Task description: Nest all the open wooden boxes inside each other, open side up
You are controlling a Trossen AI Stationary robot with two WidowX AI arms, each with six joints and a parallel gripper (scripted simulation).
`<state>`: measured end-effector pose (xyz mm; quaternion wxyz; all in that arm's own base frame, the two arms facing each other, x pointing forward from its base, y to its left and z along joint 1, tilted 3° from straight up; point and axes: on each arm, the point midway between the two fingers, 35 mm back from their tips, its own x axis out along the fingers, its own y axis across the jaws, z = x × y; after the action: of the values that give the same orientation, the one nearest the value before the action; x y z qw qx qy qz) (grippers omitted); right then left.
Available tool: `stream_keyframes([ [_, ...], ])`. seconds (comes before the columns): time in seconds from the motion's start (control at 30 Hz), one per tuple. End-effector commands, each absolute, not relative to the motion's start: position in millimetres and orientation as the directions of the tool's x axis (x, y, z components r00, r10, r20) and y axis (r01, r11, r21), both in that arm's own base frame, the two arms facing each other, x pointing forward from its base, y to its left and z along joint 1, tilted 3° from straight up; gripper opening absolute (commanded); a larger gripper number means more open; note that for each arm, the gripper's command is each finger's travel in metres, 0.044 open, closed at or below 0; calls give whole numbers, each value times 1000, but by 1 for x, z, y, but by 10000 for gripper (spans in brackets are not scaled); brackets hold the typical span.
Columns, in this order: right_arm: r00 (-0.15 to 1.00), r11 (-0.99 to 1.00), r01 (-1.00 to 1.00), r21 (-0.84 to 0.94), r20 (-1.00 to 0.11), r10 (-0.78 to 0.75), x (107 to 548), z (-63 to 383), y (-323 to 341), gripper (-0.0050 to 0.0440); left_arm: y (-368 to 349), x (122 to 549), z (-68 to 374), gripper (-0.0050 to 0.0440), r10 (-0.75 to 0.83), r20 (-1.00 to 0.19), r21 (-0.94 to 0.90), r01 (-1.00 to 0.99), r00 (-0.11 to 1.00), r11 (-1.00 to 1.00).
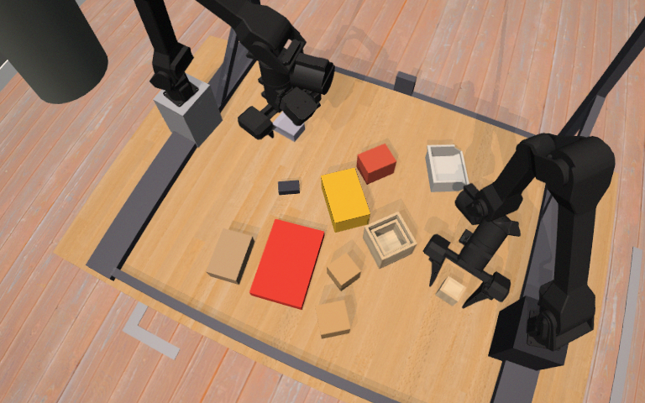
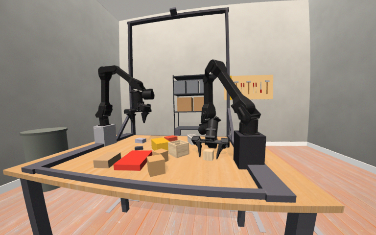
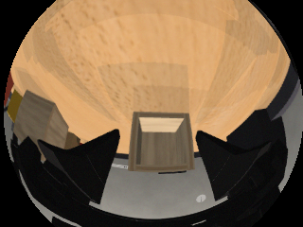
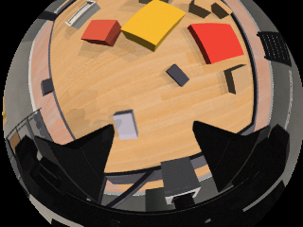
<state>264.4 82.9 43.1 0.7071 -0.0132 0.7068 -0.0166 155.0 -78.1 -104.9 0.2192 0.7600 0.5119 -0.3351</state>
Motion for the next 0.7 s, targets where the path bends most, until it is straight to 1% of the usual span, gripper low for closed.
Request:
stream_keyframes([
  [0.0, 30, 1000, 6, -29, -999, -29, 271, 51, 85, 400, -80, 157, -108, 328, 629, -734, -5, 924, 255, -382],
  [0.07, 30, 1000, 6, -29, -999, -29, 271, 51, 85, 400, -79, 157, -108, 280, 630, -734, -7, 924, 255, -382],
  [0.23, 30, 1000, 6, -29, -999, -29, 271, 51, 85, 400, -80, 157, -106, 273, 625, -737, -1, 925, 257, -381],
  [0.67, 30, 1000, 6, -29, -999, -29, 271, 51, 85, 400, -80, 157, -106, 187, 625, -737, -1, 925, 257, -381],
])
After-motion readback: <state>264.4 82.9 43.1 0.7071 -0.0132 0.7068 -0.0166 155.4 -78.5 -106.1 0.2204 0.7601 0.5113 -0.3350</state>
